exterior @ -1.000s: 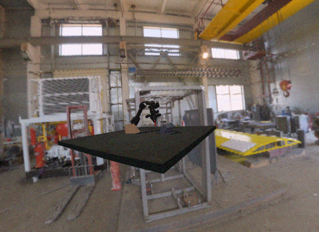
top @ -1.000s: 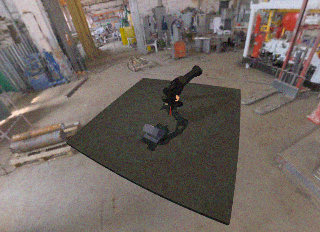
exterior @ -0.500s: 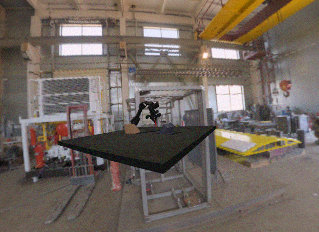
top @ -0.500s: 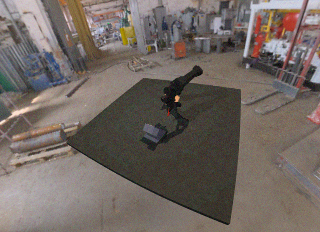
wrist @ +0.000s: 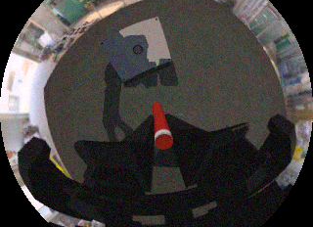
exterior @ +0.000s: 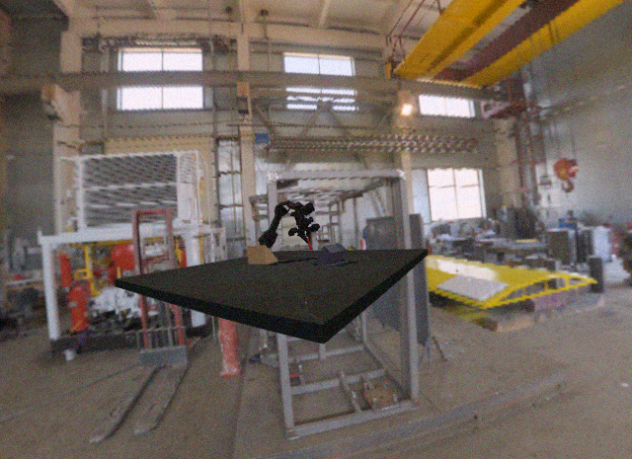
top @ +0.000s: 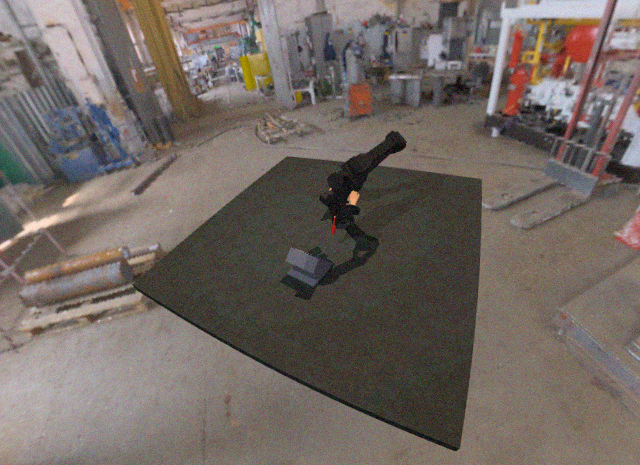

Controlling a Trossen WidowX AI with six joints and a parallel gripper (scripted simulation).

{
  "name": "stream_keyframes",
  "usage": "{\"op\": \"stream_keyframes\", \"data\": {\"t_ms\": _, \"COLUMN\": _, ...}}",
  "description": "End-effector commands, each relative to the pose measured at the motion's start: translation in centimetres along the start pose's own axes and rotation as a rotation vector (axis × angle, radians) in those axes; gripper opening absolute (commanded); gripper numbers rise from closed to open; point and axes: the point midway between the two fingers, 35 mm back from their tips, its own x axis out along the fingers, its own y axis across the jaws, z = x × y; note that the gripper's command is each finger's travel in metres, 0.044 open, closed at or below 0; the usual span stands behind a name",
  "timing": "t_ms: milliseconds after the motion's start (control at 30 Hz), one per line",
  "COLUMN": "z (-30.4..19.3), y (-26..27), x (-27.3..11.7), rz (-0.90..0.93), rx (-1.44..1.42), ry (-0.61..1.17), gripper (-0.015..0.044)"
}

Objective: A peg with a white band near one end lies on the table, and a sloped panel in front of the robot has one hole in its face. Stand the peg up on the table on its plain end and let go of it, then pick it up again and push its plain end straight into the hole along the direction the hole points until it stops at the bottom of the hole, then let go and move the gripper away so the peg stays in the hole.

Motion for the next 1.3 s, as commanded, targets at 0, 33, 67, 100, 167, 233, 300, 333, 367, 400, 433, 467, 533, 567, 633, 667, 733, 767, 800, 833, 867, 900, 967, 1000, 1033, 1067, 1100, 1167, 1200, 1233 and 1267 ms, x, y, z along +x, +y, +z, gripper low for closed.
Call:
{"op": "stream_keyframes", "data": {"t_ms": 0, "z": 0.2, "y": -0.2, "x": 0.1, "rz": 0.003, "rx": 0.013, "ry": -0.020, "gripper": 0.0000}}
{"op": "stream_keyframes", "data": {"t_ms": 33, "z": 0.2, "y": -0.2, "x": 0.2, "rz": 0.005, "rx": 0.015, "ry": -0.026, "gripper": 0.0000}}
{"op": "stream_keyframes", "data": {"t_ms": 67, "z": 0.3, "y": -0.2, "x": 0.2, "rz": 0.008, "rx": 0.018, "ry": -0.032, "gripper": 0.0000}}
{"op": "stream_keyframes", "data": {"t_ms": 100, "z": 0.4, "y": -0.2, "x": 0.2, "rz": 0.010, "rx": 0.020, "ry": -0.038, "gripper": 0.0000}}
{"op": "stream_keyframes", "data": {"t_ms": 167, "z": 0.6, "y": -0.3, "x": 0.2, "rz": 0.015, "rx": 0.026, "ry": -0.050, "gripper": 0.0000}}
{"op": "stream_keyframes", "data": {"t_ms": 233, "z": 0.7, "y": -0.3, "x": 0.3, "rz": 0.020, "rx": 0.031, "ry": -0.061, "gripper": 0.0000}}
{"op": "stream_keyframes", "data": {"t_ms": 300, "z": 0.9, "y": -0.3, "x": 0.3, "rz": 0.026, "rx": 0.036, "ry": -0.073, "gripper": 0.0000}}
{"op": "stream_keyframes", "data": {"t_ms": 333, "z": 1.0, "y": -0.3, "x": 0.3, "rz": 0.028, "rx": 0.039, "ry": -0.079, "gripper": 0.0000}}
{"op": "stream_keyframes", "data": {"t_ms": 367, "z": 1.0, "y": -0.3, "x": 0.3, "rz": 0.031, "rx": 0.042, "ry": -0.085, "gripper": 0.0000}}
{"op": "stream_keyframes", "data": {"t_ms": 400, "z": 1.1, "y": -0.3, "x": 0.3, "rz": 0.034, "rx": 0.044, "ry": -0.091, "gripper": 0.0000}}
{"op": "stream_keyframes", "data": {"t_ms": 433, "z": 1.2, "y": -0.3, "x": 0.4, "rz": 0.037, "rx": 0.047, "ry": -0.097, "gripper": 0.0000}}
{"op": "stream_keyframes", "data": {"t_ms": 467, "z": 1.3, "y": -0.3, "x": 0.4, "rz": 0.039, "rx": 0.050, "ry": -0.102, "gripper": 0.0000}}
{"op": "stream_keyframes", "data": {"t_ms": 533, "z": 1.4, "y": -0.4, "x": 0.4, "rz": 0.045, "rx": 0.055, "ry": -0.114, "gripper": 0.0000}}
{"op": "stream_keyframes", "data": {"t_ms": 567, "z": 1.5, "y": -0.4, "x": 0.4, "rz": 0.048, "rx": 0.058, "ry": -0.120, "gripper": 0.0000}}
{"op": "stream_keyframes", "data": {"t_ms": 633, "z": 1.6, "y": -0.4, "x": 0.4, "rz": 0.054, "rx": 0.063, "ry": -0.131, "gripper": 0.0000}}
{"op": "stream_keyframes", "data": {"t_ms": 667, "z": 1.7, "y": -0.4, "x": 0.4, "rz": 0.057, "rx": 0.066, "ry": -0.137, "gripper": 0.0000}}
{"op": "stream_keyframes", "data": {"t_ms": 733, "z": 1.8, "y": -0.4, "x": 0.4, "rz": 0.063, "rx": 0.071, "ry": -0.148, "gripper": 0.0000}}
{"op": "stream_keyframes", "data": {"t_ms": 767, "z": 1.9, "y": -0.4, "x": 0.4, "rz": 0.067, "rx": 0.074, "ry": -0.154, "gripper": 0.0000}}
{"op": "stream_keyframes", "data": {"t_ms": 800, "z": 2.0, "y": -0.4, "x": 0.4, "rz": 0.070, "rx": 0.077, "ry": -0.160, "gripper": 0.0000}}
{"op": "stream_keyframes", "data": {"t_ms": 833, "z": 2.1, "y": -0.4, "x": 0.4, "rz": 0.073, "rx": 0.079, "ry": -0.166, "gripper": 0.0000}}
{"op": "stream_keyframes", "data": {"t_ms": 867, "z": 2.1, "y": -0.4, "x": 0.4, "rz": 0.076, "rx": 0.082, "ry": -0.171, "gripper": 0.0000}}
{"op": "stream_keyframes", "data": {"t_ms": 900, "z": 2.2, "y": -0.4, "x": 0.4, "rz": 0.080, "rx": 0.085, "ry": -0.177, "gripper": 0.0000}}
{"op": "stream_keyframes", "data": {"t_ms": 967, "z": 2.3, "y": -0.4, "x": 0.4, "rz": 0.087, "rx": 0.090, "ry": -0.188, "gripper": 0.0000}}
{"op": "stream_keyframes", "data": {"t_ms": 1000, "z": 2.4, "y": -0.4, "x": 0.4, "rz": 0.090, "rx": 0.093, "ry": -0.194, "gripper": 0.0000}}
{"op": "stream_keyframes", "data": {"t_ms": 1033, "z": 2.5, "y": -0.4, "x": 0.4, "rz": 0.093, "rx": 0.096, "ry": -0.199, "gripper": 0.0000}}
{"op": "stream_keyframes", "data": {"t_ms": 1067, "z": 2.5, "y": -0.4, "x": 0.4, "rz": 0.097, "rx": 0.099, "ry": -0.205, "gripper": 0.0000}}
{"op": "stream_keyframes", "data": {"t_ms": 1100, "z": 2.6, "y": -0.4, "x": 0.4, "rz": 0.101, "rx": 0.101, "ry": -0.210, "gripper": 0.0000}}
{"op": "stream_keyframes", "data": {"t_ms": 1167, "z": 2.7, "y": -0.4, "x": 0.4, "rz": 0.108, "rx": 0.107, "ry": -0.221, "gripper": 0.0000}}
{"op": "stream_keyframes", "data": {"t_ms": 1200, "z": 2.7, "y": -0.4, "x": 0.4, "rz": 0.108, "rx": 0.107, "ry": -0.222, "gripper": 0.0000}}
{"op": "stream_keyframes", "data": {"t_ms": 1233, "z": 2.8, "y": -0.4, "x": 0.4, "rz": 0.109, "rx": 0.108, "ry": -0.223, "gripper": 0.0000}}
{"op": "stream_keyframes", "data": {"t_ms": 1267, "z": 2.8, "y": -0.4, "x": 0.5, "rz": 0.109, "rx": 0.108, "ry": -0.224, "gripper": 0.0000}}
